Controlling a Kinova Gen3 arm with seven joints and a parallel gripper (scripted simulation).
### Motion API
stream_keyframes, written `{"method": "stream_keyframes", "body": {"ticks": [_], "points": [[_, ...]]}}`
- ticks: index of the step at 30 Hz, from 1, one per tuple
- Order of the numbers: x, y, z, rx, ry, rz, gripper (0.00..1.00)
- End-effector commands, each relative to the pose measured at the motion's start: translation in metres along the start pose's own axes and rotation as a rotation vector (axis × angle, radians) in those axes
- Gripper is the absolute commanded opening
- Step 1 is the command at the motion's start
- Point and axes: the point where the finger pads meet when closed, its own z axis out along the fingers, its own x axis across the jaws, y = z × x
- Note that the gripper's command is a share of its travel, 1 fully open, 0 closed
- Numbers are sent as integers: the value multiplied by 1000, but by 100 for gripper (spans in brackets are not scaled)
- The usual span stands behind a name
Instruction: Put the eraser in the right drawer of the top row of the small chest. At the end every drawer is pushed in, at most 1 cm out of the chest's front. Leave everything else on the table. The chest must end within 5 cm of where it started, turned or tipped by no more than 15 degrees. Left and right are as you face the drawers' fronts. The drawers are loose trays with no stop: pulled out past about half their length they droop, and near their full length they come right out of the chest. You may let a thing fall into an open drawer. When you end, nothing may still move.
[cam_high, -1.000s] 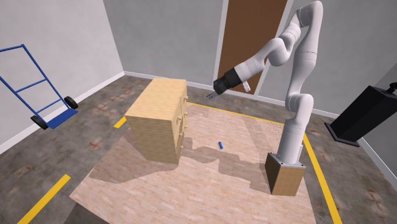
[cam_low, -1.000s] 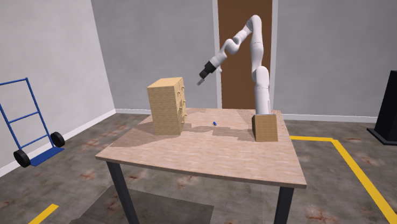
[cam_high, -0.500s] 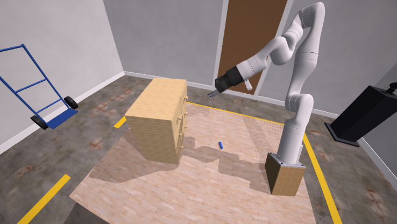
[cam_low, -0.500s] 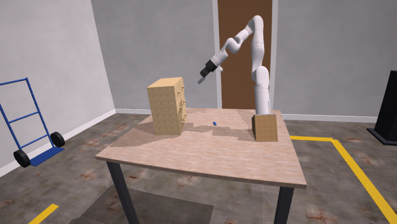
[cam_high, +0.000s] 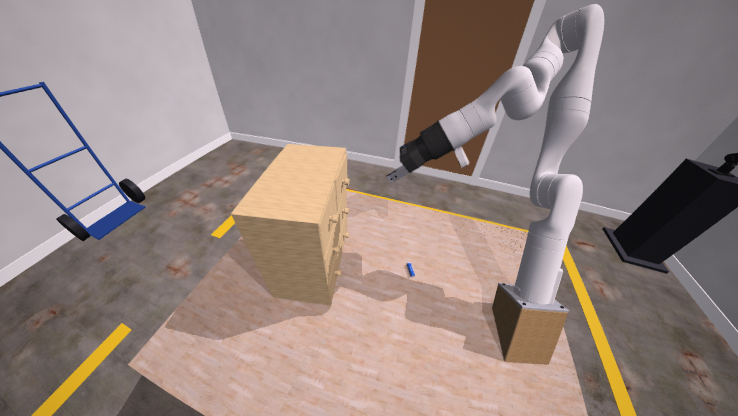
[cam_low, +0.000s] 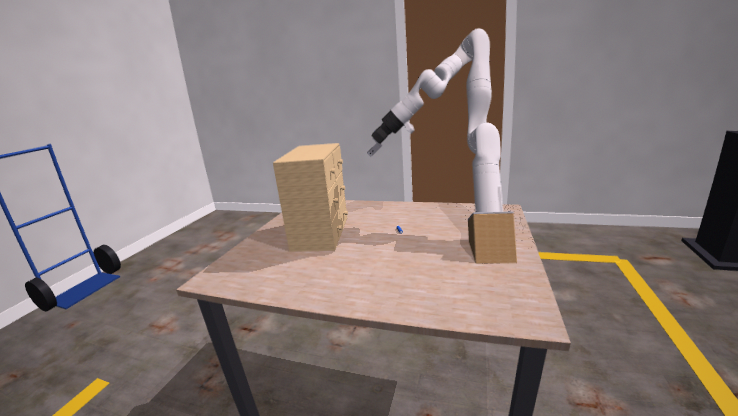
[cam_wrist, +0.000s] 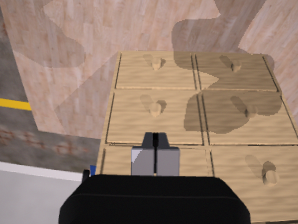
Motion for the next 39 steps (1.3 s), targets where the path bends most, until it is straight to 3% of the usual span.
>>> {"method": "stream_keyframes", "body": {"ticks": [1, 24, 39], "points": [[0, 2, -1, -1, 0, 1, 0], [0, 4, -8, 51, 0, 1, 0], [0, 6, -19, 136, 2, 1, 0]]}}
